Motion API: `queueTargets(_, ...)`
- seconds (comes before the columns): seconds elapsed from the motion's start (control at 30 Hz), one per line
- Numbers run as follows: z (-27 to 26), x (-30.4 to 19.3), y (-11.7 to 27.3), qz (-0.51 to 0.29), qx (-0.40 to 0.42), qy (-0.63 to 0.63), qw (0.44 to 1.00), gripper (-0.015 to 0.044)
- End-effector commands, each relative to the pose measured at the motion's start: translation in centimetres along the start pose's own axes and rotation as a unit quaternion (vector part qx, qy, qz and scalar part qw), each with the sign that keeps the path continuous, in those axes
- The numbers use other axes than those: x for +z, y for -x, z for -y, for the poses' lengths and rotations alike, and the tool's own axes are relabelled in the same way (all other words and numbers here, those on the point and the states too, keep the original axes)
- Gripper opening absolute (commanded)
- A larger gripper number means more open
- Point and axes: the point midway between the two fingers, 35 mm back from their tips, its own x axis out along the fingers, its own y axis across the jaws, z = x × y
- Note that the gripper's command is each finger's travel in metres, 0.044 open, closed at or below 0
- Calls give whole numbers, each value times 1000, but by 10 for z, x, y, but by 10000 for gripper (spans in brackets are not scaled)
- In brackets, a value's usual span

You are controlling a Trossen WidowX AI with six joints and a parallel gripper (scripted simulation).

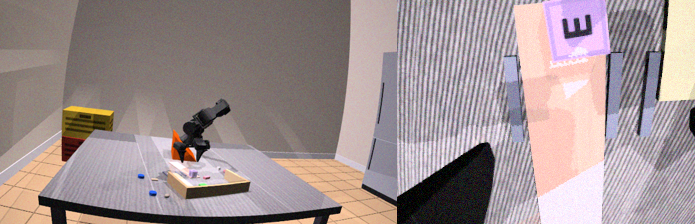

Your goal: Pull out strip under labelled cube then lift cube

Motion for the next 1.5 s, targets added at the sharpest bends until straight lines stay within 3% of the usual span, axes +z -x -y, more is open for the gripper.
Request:
queueTargets(0.0,1,16,0,0,3,-4,1000,440)
queueTargets(0.3,3,43,0,0,3,-3,1000,440)
queueTargets(0.57,3,43,-11,1,3,-3,1000,250)
queueTargets(1.47,3,44,-54,1,4,-3,1000,250)
